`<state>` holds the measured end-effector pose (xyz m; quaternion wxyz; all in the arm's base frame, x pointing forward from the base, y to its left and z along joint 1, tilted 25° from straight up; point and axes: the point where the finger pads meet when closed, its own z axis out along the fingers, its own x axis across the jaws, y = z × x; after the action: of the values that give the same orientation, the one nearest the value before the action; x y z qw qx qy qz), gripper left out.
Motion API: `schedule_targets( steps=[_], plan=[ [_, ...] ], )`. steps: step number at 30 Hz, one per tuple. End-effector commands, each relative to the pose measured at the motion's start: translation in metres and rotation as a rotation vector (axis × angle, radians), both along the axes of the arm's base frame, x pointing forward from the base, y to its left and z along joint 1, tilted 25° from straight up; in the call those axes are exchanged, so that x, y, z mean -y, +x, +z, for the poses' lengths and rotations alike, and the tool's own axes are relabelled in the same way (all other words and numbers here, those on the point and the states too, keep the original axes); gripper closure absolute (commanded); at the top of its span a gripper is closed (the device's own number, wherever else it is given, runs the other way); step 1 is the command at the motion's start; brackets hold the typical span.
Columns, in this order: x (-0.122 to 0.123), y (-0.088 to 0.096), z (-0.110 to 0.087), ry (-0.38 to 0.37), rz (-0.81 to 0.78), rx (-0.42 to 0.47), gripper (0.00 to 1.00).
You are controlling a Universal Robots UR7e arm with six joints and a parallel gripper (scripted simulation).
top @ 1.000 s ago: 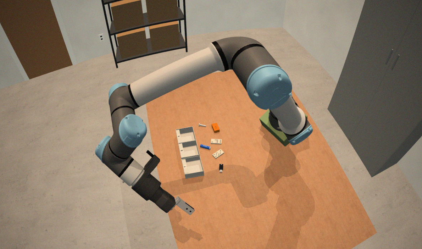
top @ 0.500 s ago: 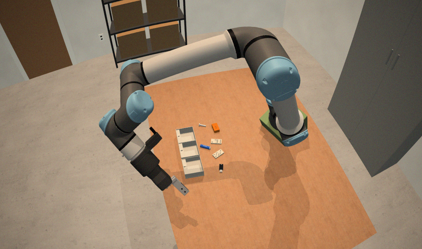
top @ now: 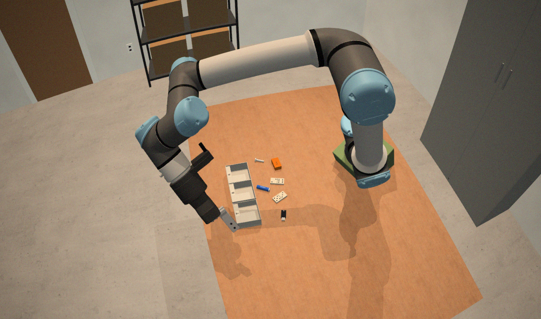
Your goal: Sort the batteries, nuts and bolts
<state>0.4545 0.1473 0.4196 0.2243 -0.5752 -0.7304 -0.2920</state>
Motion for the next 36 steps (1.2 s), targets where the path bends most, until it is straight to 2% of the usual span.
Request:
schedule_targets(
  steps=[1, 6, 8, 10, 15, 17, 19, 24, 26, 28, 33, 35, 36],
  plan=[
    [0.034, -0.017, -0.008, -0.033, -0.044, 0.043, 0.69],
    [0.034, -0.017, -0.008, -0.033, -0.044, 0.043, 0.69],
    [0.048, -0.025, -0.012, -0.079, -0.101, 0.085, 0.69],
    [0.062, -0.033, -0.017, -0.079, -0.1, 0.086, 0.69],
    [0.065, -0.034, -0.018, -0.079, -0.1, 0.086, 0.69],
    [0.077, -0.043, -0.023, -0.129, -0.157, 0.123, 0.69],
    [0.09, -0.052, -0.029, -0.129, -0.155, 0.124, 0.69],
    [0.092, -0.052, -0.03, -0.129, -0.155, 0.124, 0.69],
    [0.104, -0.062, -0.037, -0.183, -0.212, 0.156, 0.69],
    [0.116, -0.071, -0.044, -0.183, -0.211, 0.157, 0.69],
    [0.116, -0.071, -0.045, -0.183, -0.211, 0.157, 0.69],
    [0.127, -0.081, -0.053, -0.24, -0.268, 0.184, 0.69],
    [0.133, -0.086, -0.057, -0.24, -0.267, 0.185, 0.69]
  ],
)
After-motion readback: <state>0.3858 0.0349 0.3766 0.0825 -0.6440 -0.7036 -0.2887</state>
